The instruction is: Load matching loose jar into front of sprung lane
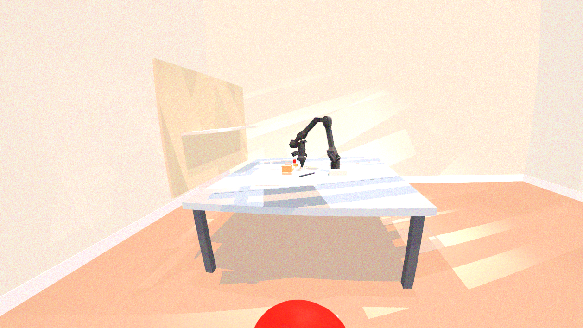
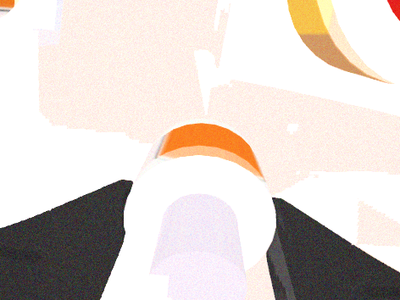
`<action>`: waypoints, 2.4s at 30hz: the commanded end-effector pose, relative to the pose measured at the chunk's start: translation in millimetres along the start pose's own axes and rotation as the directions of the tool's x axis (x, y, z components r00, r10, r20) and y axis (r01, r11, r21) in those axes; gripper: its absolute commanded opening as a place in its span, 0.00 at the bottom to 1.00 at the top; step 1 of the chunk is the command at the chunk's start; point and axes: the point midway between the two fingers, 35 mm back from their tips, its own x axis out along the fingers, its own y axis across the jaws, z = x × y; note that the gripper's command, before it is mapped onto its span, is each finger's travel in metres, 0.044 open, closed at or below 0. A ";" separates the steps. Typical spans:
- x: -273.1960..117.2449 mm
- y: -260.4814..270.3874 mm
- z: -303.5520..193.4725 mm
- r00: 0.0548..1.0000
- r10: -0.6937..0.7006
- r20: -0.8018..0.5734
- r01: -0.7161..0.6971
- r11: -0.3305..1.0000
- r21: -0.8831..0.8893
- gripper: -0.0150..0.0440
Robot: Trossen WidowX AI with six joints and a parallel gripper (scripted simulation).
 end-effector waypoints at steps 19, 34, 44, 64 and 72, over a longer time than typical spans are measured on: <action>-69.9 -7.3 -2.4 1.000 -0.014 -0.003 0.014 1.000 0.019 0.25; -94.5 8.0 0.6 1.000 -0.002 0.001 0.002 1.000 0.005 0.25; -68.2 55.5 17.5 1.000 0.003 0.003 -0.003 0.999 0.033 0.25; -27.9 88.5 22.8 1.000 0.006 0.003 -0.006 0.999 0.051 0.25; -27.4 88.4 24.3 1.000 0.006 0.003 -0.006 0.999 0.051 0.25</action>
